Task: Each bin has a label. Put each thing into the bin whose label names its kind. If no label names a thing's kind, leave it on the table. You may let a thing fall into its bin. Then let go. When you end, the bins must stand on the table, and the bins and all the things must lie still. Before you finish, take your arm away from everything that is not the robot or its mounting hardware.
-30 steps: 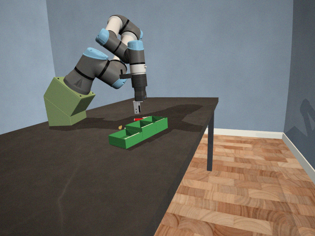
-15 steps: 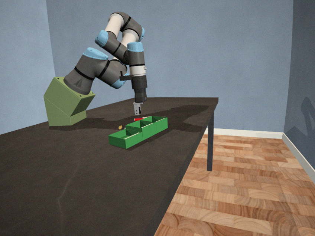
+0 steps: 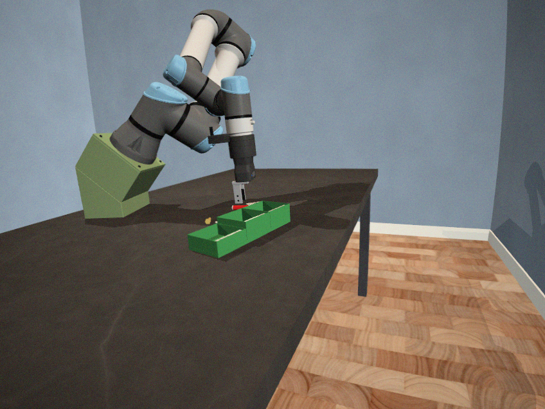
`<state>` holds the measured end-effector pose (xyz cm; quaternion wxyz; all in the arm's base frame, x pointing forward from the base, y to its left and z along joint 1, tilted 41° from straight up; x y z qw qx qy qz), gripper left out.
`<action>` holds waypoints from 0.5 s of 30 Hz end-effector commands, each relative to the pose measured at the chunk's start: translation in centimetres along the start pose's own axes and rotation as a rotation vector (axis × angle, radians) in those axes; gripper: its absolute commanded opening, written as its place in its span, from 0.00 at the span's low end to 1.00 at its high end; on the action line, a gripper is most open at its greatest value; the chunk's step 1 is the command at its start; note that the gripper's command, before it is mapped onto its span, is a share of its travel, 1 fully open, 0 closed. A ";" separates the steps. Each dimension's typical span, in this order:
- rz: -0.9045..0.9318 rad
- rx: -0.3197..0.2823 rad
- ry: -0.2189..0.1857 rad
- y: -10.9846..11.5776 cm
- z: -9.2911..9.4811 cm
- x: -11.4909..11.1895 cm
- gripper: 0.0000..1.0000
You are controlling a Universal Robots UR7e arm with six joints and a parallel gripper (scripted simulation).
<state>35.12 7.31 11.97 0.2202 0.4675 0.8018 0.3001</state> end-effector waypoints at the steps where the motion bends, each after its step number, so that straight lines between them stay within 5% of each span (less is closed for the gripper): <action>1: 0.000 0.046 -0.030 0.5 1.2 -0.3 0.60; 15: 0.000 0.046 -0.030 0.0 1.2 0.1 0.60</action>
Point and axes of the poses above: the point where the finger pads meet when closed, its own z axis out along the fingers, its own x axis across the jaws, y = z × x, the point moved 1 cm from there along -z, back along the fingers, and after that the axes turned 14 degrees about -z, right-handed, at the moved point
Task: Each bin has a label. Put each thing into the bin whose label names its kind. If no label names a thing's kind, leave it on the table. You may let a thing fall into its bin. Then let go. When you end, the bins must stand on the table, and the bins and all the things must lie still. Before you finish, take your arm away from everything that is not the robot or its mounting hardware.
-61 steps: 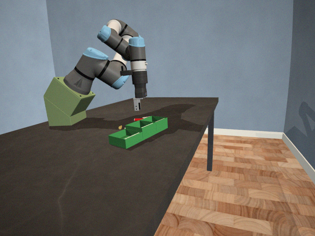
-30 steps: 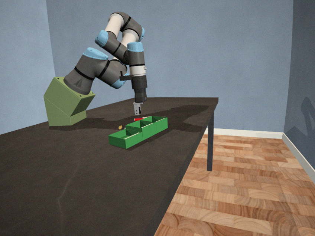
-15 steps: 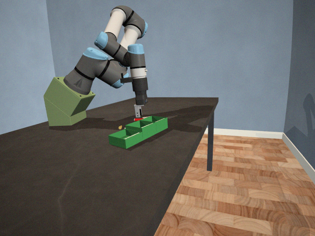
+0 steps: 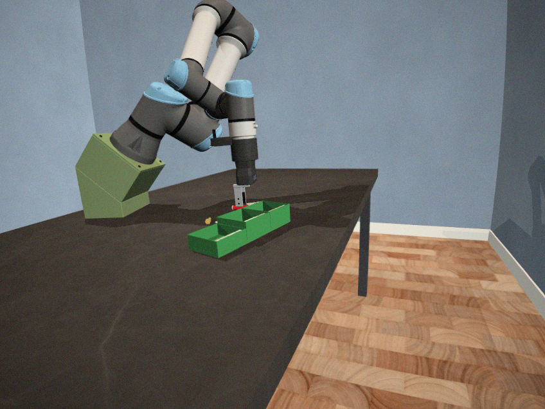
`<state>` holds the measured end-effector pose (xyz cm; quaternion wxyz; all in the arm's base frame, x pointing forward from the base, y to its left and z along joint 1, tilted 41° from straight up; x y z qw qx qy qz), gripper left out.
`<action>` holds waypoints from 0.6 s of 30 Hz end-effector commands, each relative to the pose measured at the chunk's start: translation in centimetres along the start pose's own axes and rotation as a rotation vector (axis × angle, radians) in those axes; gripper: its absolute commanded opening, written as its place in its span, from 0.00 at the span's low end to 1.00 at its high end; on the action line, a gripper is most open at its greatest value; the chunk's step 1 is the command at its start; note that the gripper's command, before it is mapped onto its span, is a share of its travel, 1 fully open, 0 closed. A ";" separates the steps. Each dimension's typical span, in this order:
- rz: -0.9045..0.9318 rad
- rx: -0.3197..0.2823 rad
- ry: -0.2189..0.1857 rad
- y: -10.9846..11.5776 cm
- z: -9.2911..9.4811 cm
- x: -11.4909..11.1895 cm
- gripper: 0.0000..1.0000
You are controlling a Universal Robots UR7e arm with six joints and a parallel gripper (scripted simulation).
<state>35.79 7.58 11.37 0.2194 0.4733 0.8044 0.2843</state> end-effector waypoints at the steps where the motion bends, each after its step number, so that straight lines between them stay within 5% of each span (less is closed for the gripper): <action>1: 0.000 0.016 -0.014 -0.1 0.2 0.1 0.60; 18: 0.000 0.016 -0.014 -0.3 1.4 0.2 0.60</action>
Point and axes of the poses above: the point where the finger pads meet when closed, its own z axis out along the fingers, its own x axis across the jaws, y = z × x, the point moved 1 cm from there along -z, back along the fingers, and after that the axes turned 14 degrees about -z, right-handed, at the moved point
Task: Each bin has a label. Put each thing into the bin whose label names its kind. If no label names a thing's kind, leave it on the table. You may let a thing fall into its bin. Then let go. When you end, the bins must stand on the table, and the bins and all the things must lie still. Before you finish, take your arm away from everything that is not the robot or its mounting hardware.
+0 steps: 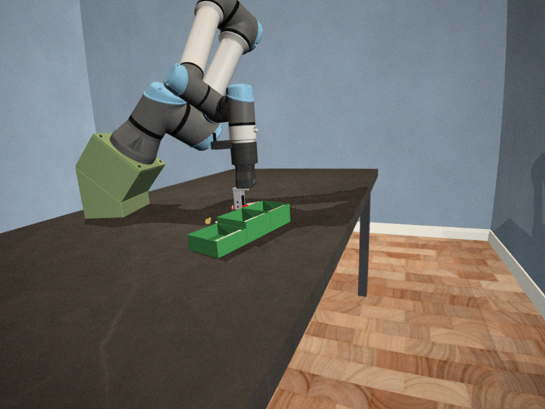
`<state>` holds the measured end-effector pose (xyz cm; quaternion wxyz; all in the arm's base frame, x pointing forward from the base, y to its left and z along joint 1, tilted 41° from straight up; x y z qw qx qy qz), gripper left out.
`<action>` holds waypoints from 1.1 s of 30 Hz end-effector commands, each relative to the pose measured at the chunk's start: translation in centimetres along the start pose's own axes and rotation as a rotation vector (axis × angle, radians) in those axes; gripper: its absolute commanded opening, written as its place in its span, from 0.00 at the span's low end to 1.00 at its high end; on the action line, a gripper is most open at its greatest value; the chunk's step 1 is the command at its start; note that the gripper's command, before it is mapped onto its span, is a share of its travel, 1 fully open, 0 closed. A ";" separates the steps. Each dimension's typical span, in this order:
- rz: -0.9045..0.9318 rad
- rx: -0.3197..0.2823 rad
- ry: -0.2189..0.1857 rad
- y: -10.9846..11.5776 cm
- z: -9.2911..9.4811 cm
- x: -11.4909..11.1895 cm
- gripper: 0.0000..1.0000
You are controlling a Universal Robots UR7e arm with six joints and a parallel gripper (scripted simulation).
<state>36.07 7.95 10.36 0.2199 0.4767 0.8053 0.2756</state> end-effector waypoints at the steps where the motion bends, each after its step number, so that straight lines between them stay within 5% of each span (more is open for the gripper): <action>1: 0.000 0.001 -0.003 0.0 0.4 0.0 0.60; 13: 0.000 0.001 -0.003 0.1 0.4 0.0 0.60; 14: 0.000 0.001 -0.003 0.1 0.4 0.0 0.31; 33: 0.000 0.001 -0.003 0.1 0.4 0.0 0.31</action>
Point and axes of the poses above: the point where the finger pads meet when closed, its own z axis out along the fingers, its own x axis across the jaws, y = z × x, the point moved 1 cm from there along -z, back along the fingers, and after that the axes turned 14 degrees about -z, right-handed, at the moved point
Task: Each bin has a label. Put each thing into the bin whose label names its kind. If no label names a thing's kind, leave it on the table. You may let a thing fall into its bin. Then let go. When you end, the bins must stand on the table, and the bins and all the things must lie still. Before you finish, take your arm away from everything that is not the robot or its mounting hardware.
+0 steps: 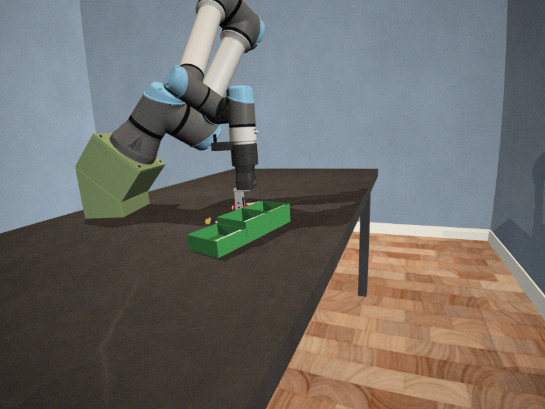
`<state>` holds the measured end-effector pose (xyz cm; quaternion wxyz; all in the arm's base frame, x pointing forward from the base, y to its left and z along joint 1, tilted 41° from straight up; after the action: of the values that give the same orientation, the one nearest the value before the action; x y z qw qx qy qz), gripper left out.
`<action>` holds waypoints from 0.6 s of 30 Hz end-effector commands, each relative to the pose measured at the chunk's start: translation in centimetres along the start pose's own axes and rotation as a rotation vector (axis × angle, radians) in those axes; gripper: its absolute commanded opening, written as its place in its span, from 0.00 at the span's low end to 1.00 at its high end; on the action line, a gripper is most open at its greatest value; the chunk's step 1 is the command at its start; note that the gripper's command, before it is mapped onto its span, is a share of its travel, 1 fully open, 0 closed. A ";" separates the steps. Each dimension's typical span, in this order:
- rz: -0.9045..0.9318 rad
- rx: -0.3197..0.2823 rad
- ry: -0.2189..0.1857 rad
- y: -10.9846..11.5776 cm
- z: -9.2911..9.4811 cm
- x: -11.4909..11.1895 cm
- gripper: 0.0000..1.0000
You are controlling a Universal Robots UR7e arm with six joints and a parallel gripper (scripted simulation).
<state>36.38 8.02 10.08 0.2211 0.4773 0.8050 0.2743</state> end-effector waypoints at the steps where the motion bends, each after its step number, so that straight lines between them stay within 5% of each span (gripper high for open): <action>1: 0.000 -0.001 0.000 0.0 0.0 0.0 0.31; 18: 0.000 -0.001 0.000 0.0 -1.3 0.0 0.31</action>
<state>36.01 7.92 10.50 0.2217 0.4781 0.8047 0.2733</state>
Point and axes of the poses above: the point where the finger pads meet when closed, its own z axis out along the fingers, its own x axis across the jaws, y = z × x, the point moved 1 cm from there along -z, back along the fingers, and after that the axes turned 14 degrees about -z, right-handed, at the moved point
